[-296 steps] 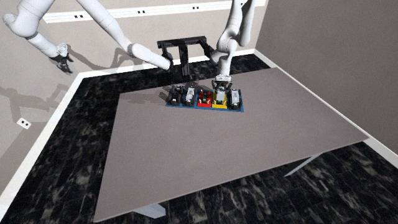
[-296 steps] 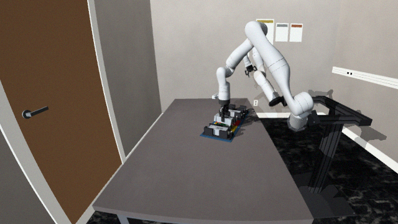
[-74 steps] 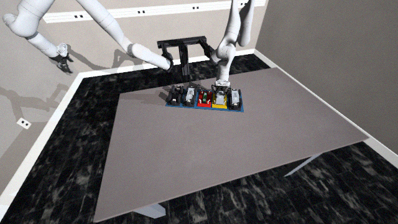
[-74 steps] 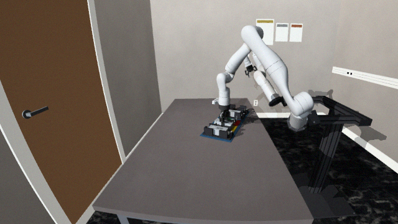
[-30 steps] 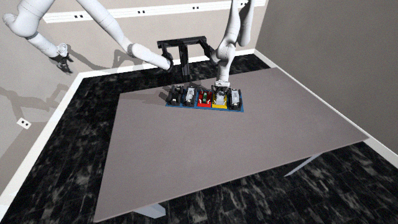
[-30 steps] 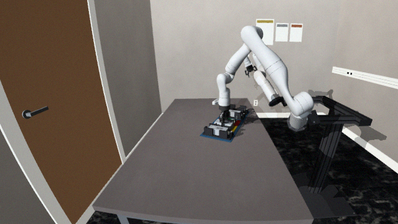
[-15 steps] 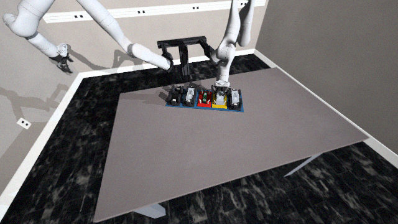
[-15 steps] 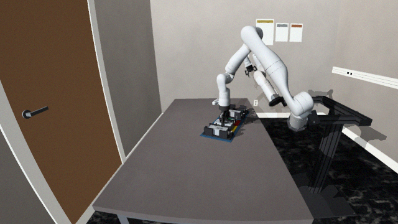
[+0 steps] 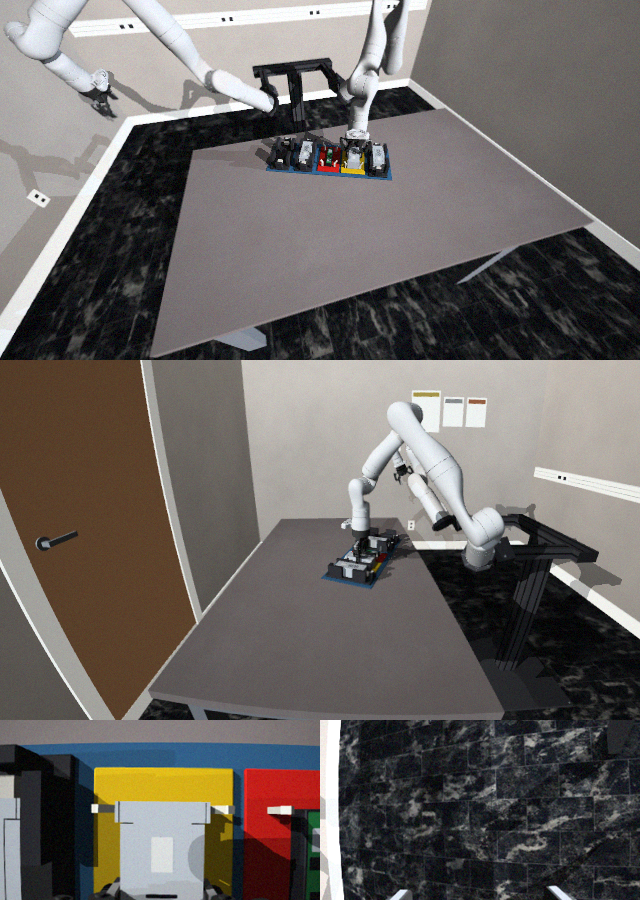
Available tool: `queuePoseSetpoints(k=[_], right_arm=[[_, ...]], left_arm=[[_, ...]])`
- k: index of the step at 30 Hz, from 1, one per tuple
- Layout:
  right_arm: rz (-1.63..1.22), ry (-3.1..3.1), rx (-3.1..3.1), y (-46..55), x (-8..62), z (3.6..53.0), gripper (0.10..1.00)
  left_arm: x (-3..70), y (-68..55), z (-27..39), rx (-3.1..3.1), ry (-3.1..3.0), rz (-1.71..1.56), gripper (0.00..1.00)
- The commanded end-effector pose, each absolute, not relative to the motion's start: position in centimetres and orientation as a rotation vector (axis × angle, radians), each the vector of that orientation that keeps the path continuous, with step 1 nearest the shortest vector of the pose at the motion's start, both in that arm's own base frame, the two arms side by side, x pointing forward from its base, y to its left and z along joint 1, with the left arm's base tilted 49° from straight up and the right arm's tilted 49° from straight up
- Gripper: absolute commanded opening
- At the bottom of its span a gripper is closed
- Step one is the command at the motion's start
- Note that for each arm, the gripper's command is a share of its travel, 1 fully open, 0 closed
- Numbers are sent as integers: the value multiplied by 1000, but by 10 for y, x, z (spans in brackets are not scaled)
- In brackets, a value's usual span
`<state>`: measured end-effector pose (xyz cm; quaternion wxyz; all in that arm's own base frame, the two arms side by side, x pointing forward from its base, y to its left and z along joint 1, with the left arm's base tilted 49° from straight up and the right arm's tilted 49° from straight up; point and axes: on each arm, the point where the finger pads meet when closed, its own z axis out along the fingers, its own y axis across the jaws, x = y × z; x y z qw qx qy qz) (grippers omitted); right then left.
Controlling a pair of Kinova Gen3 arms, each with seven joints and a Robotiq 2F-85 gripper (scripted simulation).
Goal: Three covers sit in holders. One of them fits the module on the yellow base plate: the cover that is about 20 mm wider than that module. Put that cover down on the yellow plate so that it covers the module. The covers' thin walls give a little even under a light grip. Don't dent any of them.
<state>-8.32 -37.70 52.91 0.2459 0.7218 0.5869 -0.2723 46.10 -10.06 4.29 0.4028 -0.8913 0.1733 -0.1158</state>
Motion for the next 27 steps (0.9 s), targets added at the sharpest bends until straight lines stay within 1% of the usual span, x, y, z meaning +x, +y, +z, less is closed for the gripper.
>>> queuePoseSetpoints(k=[1,27], right_arm=[[-743,1600,1969,-377,-84,530,999],[-743,1600,1969,-377,-84,530,999]], left_arm=[[461,-103,41,-2256,435,-294,1],[461,-102,42,-2252,439,-293,1]])
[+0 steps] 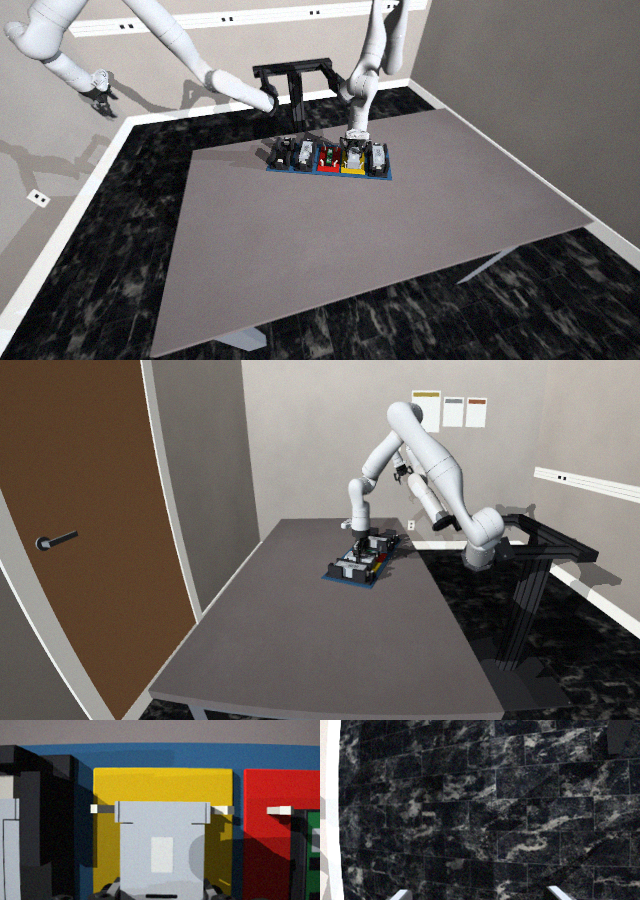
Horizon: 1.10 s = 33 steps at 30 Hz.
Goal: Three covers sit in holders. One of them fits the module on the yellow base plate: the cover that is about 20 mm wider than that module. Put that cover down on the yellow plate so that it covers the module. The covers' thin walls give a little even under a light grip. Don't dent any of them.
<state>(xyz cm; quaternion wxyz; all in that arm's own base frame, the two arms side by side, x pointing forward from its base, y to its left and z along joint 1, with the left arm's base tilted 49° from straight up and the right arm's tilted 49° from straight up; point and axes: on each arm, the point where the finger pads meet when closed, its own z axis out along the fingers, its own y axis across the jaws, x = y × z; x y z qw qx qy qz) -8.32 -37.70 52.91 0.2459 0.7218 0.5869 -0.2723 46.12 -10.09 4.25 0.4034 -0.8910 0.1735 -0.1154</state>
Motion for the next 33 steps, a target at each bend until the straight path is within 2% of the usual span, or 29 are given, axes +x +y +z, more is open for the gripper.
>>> queuePoseSetpoints(k=[1,16,17,33], right_arm=[[-743,1600,1969,-377,-84,530,999],[-743,1600,1969,-377,-84,530,999],[-743,1600,1969,-377,-84,530,999],[-743,1600,1969,-377,-84,530,999]], left_arm=[[461,-103,42,-2252,439,-293,1],[461,-105,40,-2256,434,-294,1],[461,-102,43,-2251,439,-293,999],[461,-102,43,-2251,439,-293,999]])
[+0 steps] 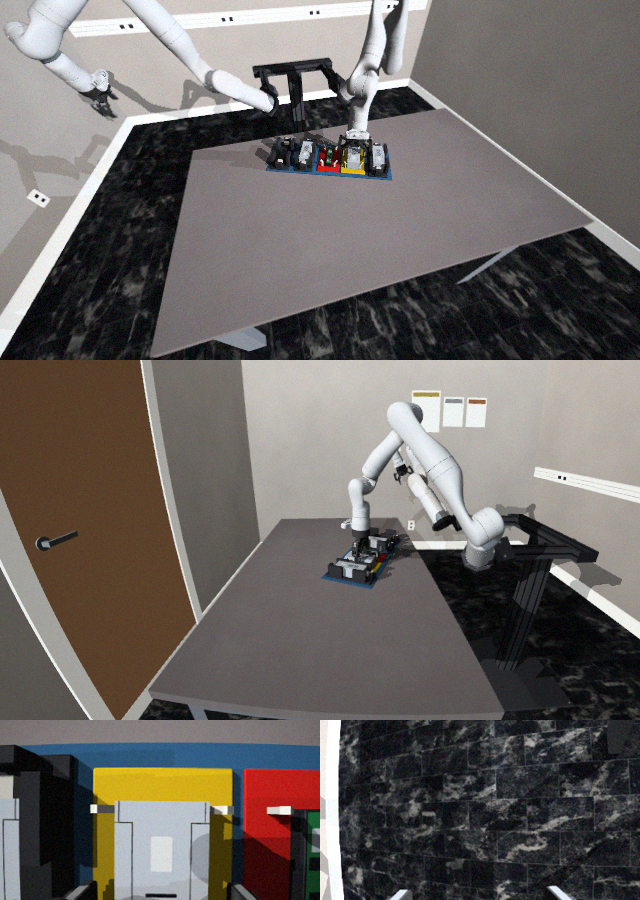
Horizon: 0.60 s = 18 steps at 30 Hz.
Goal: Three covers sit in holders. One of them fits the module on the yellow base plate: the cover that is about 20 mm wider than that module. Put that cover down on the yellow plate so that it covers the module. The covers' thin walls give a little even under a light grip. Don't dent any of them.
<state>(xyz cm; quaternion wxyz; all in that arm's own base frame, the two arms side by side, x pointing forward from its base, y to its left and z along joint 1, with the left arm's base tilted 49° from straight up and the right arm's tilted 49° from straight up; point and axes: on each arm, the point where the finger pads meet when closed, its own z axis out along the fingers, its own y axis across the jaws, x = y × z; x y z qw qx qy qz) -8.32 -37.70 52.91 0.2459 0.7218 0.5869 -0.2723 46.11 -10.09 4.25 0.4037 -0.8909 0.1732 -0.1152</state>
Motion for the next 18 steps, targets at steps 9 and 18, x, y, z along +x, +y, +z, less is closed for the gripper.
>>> queuePoseSetpoints(k=[9,18], right_arm=[[-743,1600,1969,-377,-84,530,999],[-743,1600,1969,-377,-84,530,999]], left_arm=[[461,-102,43,-2251,439,-293,999],[459,-106,47,-2251,439,-293,999]])
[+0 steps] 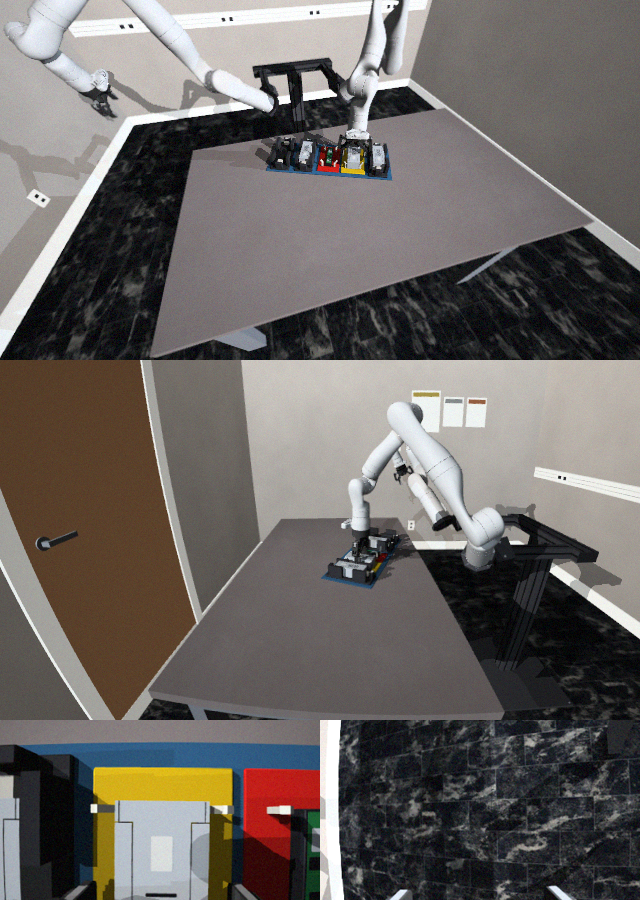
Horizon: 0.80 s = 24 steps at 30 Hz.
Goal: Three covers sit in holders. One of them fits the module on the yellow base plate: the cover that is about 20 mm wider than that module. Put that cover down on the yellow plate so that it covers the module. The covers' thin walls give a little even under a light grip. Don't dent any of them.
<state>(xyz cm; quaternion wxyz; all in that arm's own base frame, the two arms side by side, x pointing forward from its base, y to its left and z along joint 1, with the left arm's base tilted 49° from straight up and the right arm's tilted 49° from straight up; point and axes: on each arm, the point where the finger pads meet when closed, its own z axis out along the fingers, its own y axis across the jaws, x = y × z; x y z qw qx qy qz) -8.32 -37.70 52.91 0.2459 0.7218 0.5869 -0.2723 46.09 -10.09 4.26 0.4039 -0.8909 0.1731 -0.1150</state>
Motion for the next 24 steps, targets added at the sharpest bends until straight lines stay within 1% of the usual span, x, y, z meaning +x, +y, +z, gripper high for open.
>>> queuePoseSetpoints(k=[1,9,17,24], right_arm=[[-743,1600,1969,-377,-84,530,999],[-743,1600,1969,-377,-84,530,999],[-743,1600,1969,-377,-84,530,999],[-743,1600,1969,-377,-84,530,999]], left_arm=[[457,-110,51,-2252,438,-293,999],[441,-142,82,-2256,434,-294,999],[438,-142,83,-2255,434,-285,999],[426,-172,110,-2256,434,-292,999]])
